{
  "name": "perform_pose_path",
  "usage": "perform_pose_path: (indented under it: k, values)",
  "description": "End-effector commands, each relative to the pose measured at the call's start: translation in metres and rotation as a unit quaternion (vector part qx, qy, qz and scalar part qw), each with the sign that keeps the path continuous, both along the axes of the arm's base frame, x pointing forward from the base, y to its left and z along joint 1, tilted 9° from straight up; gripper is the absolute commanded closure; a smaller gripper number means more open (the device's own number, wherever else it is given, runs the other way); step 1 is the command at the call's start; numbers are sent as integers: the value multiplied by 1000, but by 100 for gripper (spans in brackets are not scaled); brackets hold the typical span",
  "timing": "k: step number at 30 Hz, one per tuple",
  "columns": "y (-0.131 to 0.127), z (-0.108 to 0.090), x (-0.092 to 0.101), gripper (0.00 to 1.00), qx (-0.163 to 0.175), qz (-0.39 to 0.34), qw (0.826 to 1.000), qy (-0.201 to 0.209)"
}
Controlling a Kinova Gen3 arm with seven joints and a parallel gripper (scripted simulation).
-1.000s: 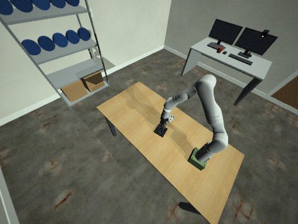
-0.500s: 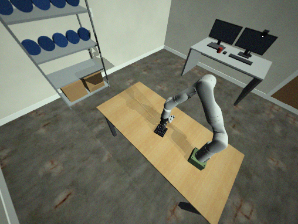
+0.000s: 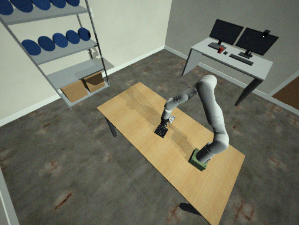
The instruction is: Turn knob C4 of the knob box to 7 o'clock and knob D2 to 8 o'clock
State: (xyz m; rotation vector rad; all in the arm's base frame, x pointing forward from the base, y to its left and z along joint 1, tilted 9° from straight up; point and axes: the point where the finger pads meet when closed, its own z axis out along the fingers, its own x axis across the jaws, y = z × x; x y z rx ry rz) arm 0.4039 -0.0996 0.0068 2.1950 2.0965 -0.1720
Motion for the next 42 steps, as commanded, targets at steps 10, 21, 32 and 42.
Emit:
perform_pose_path:
  k: [10,21,32,42]
  values:
    - [-1,-4,1,54,0,0,1000,-1]
    - [-2,-12,0,54,0,0,1000,-1]
    - [-2,-13,0,54,0,0,1000,-1]
    - [-2,-13,0,54,0,0,1000,-1]
